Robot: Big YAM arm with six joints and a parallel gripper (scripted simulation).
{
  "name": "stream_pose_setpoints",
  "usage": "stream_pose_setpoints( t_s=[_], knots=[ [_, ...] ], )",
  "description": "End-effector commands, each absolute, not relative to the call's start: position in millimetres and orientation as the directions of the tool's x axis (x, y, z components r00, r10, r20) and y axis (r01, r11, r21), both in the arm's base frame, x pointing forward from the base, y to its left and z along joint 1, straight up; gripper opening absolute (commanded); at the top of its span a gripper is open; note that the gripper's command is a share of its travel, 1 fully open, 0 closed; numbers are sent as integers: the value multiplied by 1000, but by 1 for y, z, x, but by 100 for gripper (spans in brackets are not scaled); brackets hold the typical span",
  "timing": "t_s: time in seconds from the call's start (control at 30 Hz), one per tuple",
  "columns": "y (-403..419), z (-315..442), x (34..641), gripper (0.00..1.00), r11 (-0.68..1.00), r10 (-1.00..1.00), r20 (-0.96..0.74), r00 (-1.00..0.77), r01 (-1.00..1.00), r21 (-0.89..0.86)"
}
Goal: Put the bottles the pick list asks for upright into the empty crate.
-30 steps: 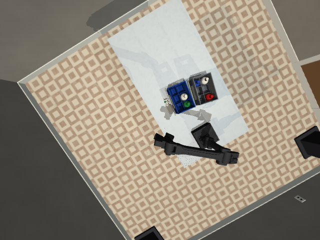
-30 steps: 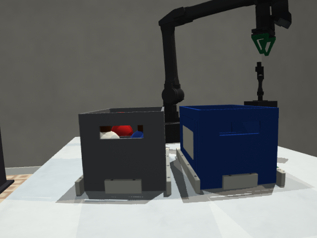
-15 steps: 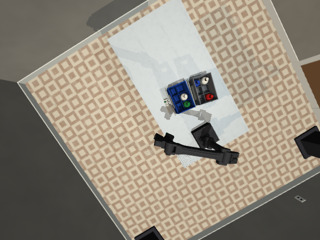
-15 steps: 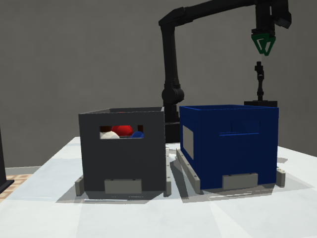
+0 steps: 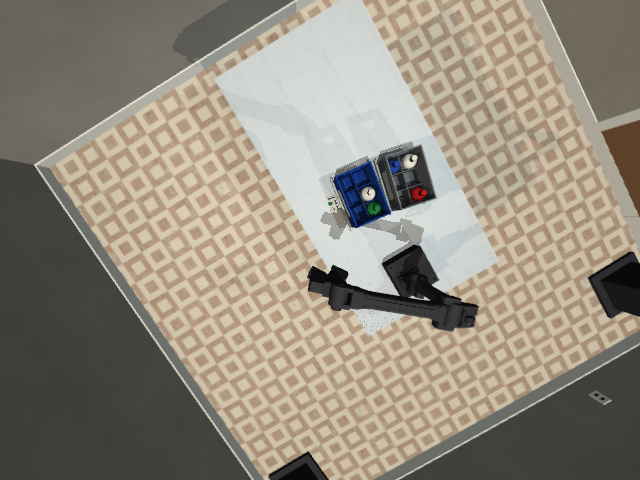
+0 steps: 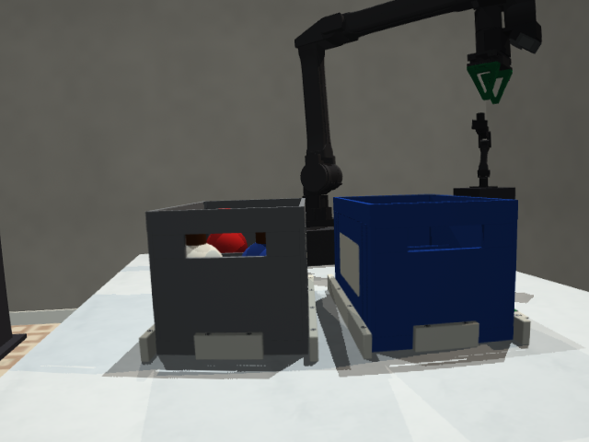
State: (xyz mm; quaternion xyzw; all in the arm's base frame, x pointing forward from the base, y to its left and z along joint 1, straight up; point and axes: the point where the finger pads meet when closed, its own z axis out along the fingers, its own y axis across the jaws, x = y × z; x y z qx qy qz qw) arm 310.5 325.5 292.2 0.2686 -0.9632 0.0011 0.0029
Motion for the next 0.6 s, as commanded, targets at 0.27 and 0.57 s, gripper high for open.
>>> stream_pose_setpoints(
  t_s=[0.27, 0.57],
  knots=[
    [333, 322, 321, 61, 863, -502, -71, -862, -504, 18],
    [333, 322, 321, 61, 863, -502, -70, -862, -504, 18]
  ],
)
